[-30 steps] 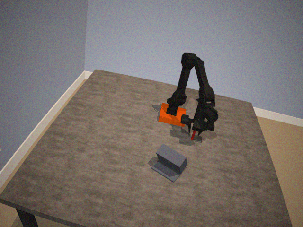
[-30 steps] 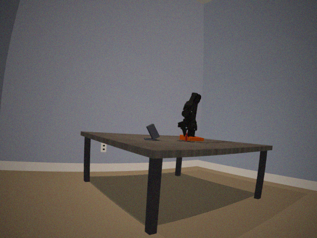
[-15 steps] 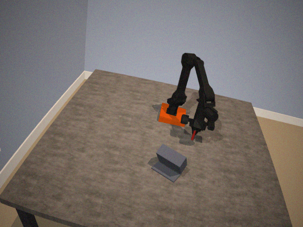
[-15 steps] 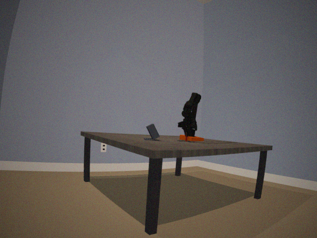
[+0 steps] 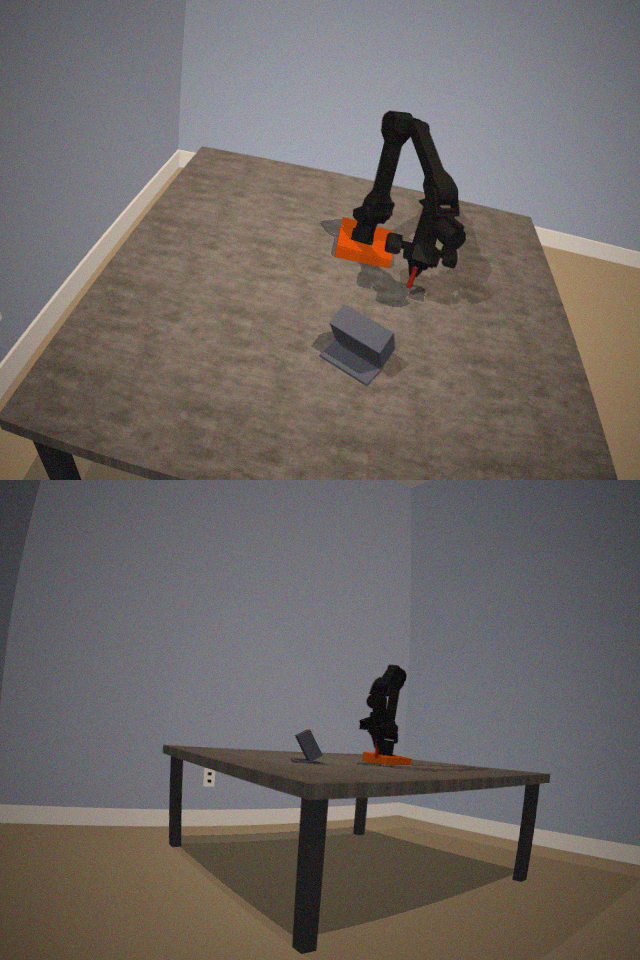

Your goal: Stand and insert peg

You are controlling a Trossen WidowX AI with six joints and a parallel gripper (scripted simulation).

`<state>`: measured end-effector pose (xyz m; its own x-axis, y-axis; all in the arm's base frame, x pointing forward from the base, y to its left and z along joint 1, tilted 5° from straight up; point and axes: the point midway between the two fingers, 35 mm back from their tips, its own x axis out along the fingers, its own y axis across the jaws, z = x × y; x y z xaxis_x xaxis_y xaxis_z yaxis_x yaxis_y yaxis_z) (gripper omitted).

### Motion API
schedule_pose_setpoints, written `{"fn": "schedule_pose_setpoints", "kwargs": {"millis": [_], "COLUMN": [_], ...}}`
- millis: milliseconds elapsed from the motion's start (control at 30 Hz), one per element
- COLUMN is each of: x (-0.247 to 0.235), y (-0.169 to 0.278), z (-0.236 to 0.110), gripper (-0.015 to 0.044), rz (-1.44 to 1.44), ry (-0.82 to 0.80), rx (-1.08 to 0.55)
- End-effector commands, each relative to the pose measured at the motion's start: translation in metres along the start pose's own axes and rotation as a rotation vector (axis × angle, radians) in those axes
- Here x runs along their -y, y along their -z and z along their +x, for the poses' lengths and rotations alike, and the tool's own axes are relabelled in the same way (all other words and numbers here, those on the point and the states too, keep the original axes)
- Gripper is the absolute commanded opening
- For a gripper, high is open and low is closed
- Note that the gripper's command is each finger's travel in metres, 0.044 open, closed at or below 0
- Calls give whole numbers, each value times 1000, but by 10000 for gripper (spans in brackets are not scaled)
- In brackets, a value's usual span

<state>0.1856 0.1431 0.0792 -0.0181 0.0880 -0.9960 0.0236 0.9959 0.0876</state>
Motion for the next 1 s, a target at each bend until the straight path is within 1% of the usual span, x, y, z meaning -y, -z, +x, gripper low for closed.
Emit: {"fn": "schedule_pose_setpoints", "kwargs": {"millis": [0,333,500,967], "x": [0,0,0,5], "y": [-1,-1,-4,-27], "z": [-15,-49,-48,-39], "gripper": [0,0,0,0], "rz": [-4,-2,-13,-102], "ry": [-3,-3,5,74], "rx": [7,4,22,168]}}
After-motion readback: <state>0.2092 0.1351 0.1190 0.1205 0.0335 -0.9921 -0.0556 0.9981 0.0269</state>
